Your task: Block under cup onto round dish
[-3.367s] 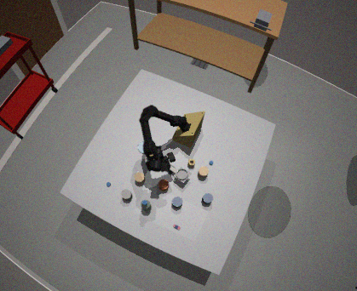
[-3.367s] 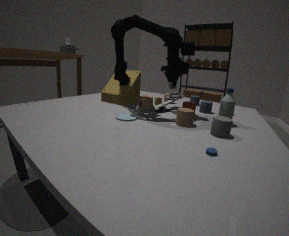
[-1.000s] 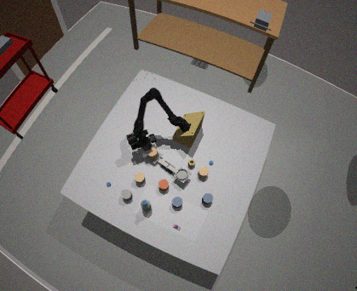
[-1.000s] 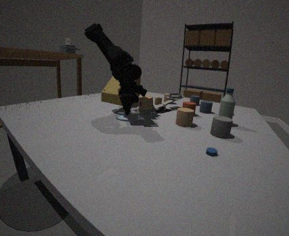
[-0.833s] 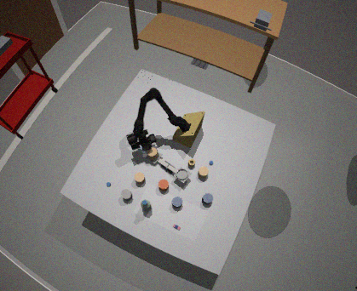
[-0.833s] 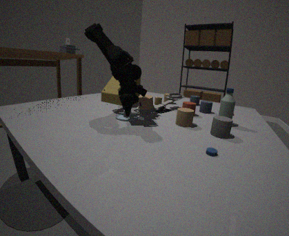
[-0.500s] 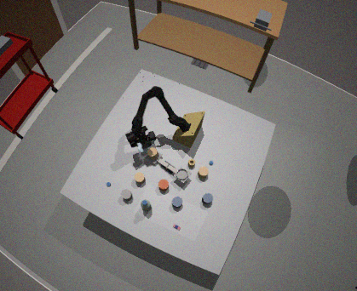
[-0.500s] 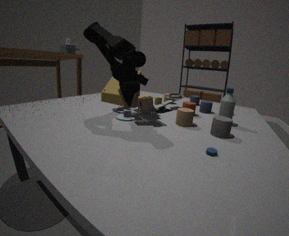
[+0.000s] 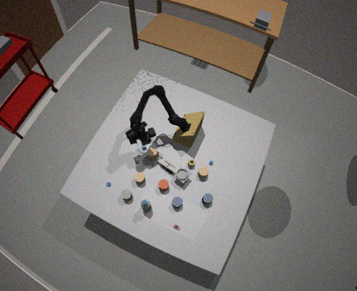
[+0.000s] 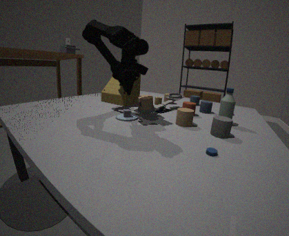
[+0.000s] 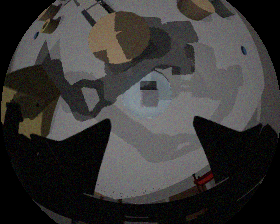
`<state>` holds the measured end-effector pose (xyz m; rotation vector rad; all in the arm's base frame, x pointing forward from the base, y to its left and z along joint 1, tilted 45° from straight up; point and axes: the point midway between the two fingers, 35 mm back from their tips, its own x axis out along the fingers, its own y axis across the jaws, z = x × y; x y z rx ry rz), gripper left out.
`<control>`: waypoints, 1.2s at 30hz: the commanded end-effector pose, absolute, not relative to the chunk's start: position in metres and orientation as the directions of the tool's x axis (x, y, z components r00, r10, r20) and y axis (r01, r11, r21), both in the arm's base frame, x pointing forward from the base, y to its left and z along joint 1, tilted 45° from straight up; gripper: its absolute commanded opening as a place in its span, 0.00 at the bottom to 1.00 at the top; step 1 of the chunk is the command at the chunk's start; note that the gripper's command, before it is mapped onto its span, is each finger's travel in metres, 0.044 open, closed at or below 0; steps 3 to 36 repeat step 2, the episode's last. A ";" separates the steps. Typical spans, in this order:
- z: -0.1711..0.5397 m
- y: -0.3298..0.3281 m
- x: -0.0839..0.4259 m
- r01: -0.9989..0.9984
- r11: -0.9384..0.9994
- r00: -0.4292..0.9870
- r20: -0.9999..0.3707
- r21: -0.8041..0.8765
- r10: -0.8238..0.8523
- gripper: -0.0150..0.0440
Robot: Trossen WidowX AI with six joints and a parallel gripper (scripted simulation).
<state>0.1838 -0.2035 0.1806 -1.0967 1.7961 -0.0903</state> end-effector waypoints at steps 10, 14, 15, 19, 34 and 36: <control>0.182 -0.203 0.184 -0.632 0.587 -0.102 -0.697 -0.506 -0.710 1.00; 0.182 -0.203 0.184 -0.632 0.587 -0.102 -0.697 -0.506 -0.710 1.00; 0.182 -0.203 0.184 -0.632 0.587 -0.102 -0.697 -0.506 -0.710 1.00; 0.182 -0.203 0.184 -0.632 0.587 -0.102 -0.697 -0.506 -0.710 1.00; 0.182 -0.203 0.184 -0.632 0.587 -0.102 -0.697 -0.506 -0.710 1.00; 0.182 -0.203 0.184 -0.632 0.587 -0.102 -0.697 -0.506 -0.710 1.00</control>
